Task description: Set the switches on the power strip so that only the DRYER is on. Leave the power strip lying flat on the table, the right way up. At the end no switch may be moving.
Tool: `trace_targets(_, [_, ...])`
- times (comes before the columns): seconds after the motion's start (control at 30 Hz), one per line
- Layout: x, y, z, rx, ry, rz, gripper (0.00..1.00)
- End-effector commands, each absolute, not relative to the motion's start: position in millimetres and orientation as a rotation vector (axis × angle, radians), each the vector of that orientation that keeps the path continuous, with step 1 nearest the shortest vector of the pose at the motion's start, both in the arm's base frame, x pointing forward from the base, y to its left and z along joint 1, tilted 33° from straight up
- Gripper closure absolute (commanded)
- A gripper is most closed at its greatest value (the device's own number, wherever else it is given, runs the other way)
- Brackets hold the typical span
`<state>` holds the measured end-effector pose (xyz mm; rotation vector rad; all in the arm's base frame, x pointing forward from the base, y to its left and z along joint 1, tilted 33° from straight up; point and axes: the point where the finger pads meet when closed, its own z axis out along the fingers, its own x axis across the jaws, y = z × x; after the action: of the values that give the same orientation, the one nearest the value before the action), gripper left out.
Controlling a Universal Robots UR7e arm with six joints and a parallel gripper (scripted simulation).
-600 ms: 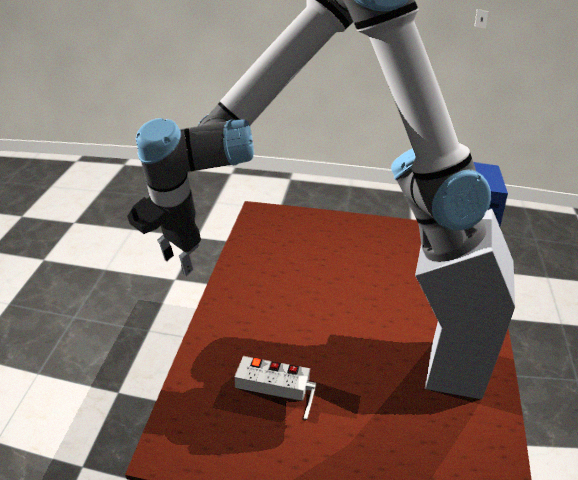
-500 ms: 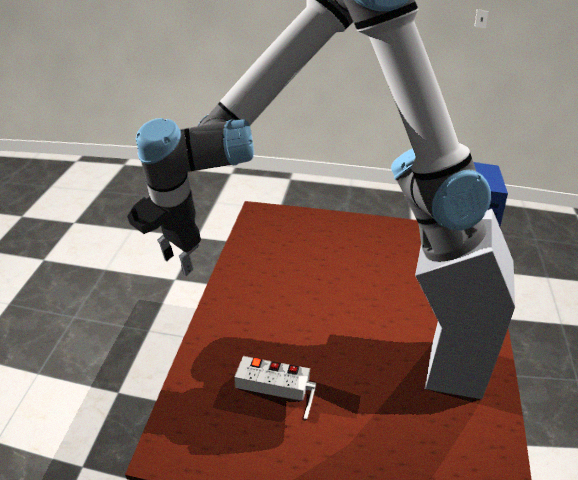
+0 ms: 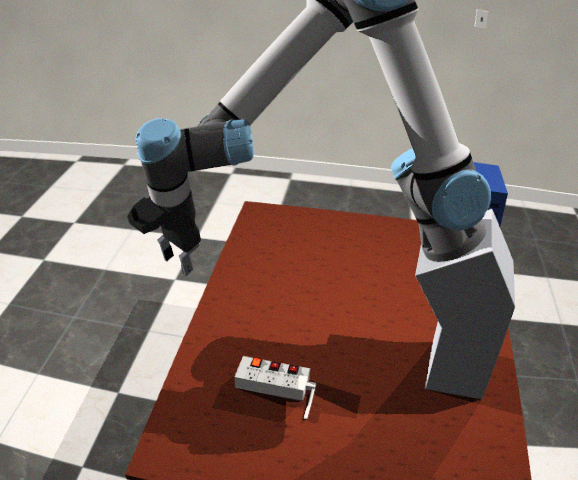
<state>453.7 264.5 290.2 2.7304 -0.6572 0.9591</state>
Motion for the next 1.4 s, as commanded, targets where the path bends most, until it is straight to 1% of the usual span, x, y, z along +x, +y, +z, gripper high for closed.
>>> trace_targets(0.0, [454, 265, 291, 2.731, -0.657, 0.961, 0.0])
trace_targets(0.2, [458, 264, 280, 2.743, -0.639, 0.945, 0.0])
trace_targets(0.43, [476, 260, 232, 2.796, -0.556, 0.883, 0.0])
trace_targets(0.5, [476, 260, 232, 2.796, -0.556, 0.883, 0.0])
trace_targets(0.7, [496, 247, 164, 2.876, -0.422, 0.809, 0.0])
trace_targets(0.8, [498, 244, 151, 2.891, -0.394, 0.797, 0.0])
trace_targets(0.87, [503, 238, 126, 2.922, -0.335, 0.777, 0.0])
trace_targets(0.9, [503, 238, 126, 2.922, -0.335, 0.777, 0.0])
trace_targets(1.0, [506, 230, 100, 2.953, -0.271, 0.762, 0.0])
trace_targets(1.07, [506, 230, 100, 2.953, -0.271, 0.762, 0.0])
trace_targets(1.13, [506, 222, 76, 2.982, -0.204, 0.752, 0.0])
trace_targets(1.37, [504, 210, 43, 3.022, -0.099, 0.75, 0.0])
